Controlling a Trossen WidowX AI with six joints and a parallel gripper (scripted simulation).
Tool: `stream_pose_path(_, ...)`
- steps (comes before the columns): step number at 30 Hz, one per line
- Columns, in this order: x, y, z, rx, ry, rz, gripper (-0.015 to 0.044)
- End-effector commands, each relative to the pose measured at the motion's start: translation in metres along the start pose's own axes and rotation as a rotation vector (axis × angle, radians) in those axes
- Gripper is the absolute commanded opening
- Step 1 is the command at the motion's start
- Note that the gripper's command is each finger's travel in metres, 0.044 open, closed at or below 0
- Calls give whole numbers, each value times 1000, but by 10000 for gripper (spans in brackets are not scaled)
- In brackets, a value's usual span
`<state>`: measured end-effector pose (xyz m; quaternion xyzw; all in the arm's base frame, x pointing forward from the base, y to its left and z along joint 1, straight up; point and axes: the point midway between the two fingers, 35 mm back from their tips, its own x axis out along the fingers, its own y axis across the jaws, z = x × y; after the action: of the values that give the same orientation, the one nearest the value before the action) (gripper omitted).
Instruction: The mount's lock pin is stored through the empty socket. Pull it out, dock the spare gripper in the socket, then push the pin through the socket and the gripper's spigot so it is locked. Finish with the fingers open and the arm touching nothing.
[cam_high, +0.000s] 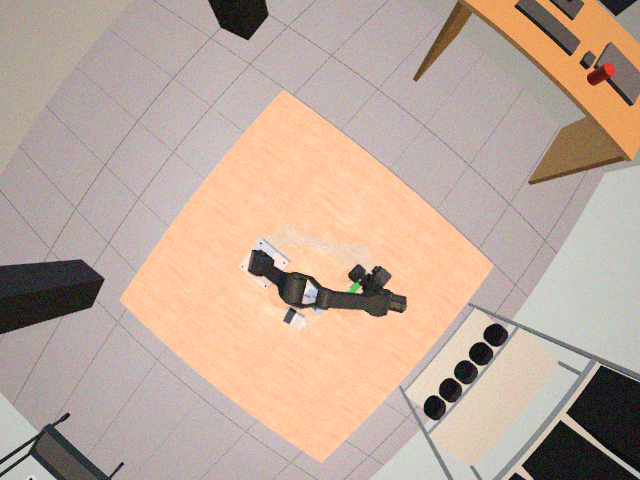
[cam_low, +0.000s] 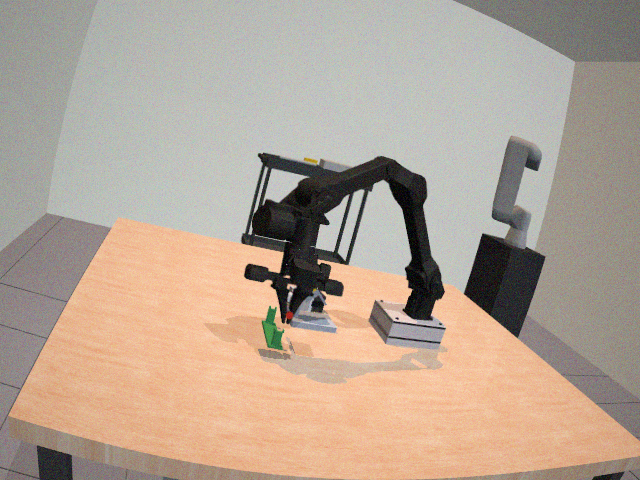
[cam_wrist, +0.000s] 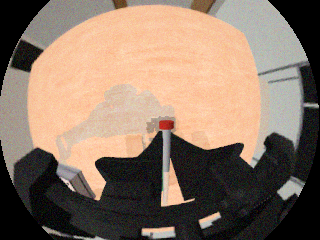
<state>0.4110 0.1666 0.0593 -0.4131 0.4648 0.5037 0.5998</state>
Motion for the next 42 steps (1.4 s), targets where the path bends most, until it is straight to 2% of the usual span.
stream_pose_path(1,8,0,-2,5,1,1,0)
stream_pose_path(29,48,0,-12,-1,-14,-27,0)
stream_pose_path(42,49,0,-12,-1,-14,-28,0)
